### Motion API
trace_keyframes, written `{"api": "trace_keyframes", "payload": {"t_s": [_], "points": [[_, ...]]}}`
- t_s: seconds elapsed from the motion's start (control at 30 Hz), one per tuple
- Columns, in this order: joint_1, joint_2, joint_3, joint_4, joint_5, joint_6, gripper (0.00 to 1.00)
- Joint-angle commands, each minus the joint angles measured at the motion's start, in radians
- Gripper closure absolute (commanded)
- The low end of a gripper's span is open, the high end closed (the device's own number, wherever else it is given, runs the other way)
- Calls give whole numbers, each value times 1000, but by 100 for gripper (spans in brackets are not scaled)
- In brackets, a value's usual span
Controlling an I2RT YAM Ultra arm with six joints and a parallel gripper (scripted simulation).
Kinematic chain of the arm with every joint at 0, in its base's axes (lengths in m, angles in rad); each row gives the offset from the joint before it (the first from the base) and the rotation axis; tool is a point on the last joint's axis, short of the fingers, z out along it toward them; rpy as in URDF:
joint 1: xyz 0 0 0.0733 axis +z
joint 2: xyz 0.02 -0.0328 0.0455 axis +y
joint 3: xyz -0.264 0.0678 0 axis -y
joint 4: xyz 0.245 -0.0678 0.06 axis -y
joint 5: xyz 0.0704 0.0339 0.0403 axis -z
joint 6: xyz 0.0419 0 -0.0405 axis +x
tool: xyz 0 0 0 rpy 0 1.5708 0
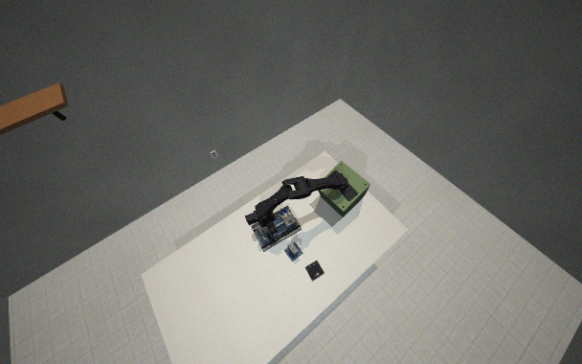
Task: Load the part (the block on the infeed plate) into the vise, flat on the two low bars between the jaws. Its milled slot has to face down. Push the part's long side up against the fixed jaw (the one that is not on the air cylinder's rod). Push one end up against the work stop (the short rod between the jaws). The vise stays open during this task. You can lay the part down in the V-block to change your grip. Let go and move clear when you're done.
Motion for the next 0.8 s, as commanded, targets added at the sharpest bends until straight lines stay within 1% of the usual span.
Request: {"api": "trace_keyframes", "payload": {"t_s": [0.0,0.77], "points": [[-13,-51,11,22,-17,-28,100],[-13,-49,13,14,-19,-26,100]]}}
